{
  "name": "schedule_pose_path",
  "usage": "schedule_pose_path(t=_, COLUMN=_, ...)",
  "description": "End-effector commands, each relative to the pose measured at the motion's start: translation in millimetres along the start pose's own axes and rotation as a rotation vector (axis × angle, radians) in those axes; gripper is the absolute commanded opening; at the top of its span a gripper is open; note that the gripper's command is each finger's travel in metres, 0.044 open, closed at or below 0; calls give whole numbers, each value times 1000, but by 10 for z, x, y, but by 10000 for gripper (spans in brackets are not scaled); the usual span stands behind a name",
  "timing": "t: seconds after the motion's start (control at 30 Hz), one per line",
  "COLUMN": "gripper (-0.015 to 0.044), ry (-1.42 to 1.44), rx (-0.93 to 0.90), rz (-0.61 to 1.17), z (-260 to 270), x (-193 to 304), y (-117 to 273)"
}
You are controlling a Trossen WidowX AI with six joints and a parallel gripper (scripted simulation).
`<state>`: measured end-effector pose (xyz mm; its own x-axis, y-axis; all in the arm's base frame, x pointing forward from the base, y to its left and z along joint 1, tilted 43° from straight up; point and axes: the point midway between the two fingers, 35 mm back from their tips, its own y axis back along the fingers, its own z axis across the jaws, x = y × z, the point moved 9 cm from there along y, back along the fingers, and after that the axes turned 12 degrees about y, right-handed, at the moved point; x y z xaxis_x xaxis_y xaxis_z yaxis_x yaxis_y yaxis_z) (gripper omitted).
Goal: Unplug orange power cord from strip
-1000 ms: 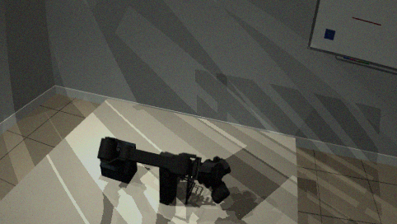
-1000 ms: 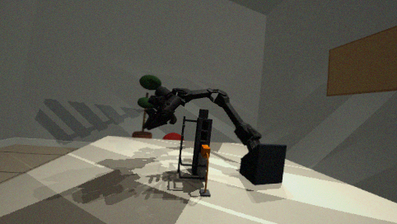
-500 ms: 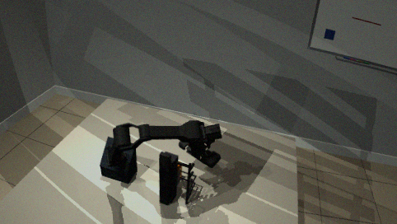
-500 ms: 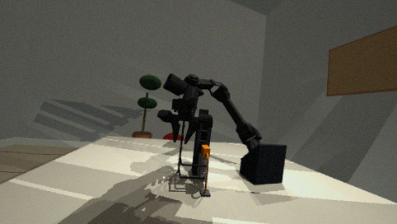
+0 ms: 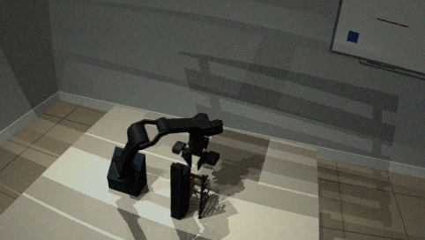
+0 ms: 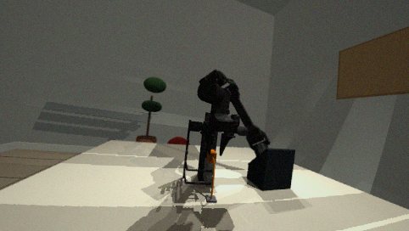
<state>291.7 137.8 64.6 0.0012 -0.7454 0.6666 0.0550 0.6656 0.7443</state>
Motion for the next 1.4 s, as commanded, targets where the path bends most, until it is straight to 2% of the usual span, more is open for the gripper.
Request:
schedule_pose_path(t=0.0, gripper=160, ry=3, rx=-1, rz=14, z=6, x=-4, y=-11)
schedule_pose_path(t=0.8, gripper=160, ry=3, rx=-2, rz=16, z=94, x=366, y=-9)
schedule_pose_path(t=1.37, gripper=160, ry=3, rx=-2, rz=16, z=97, x=379, y=-129)
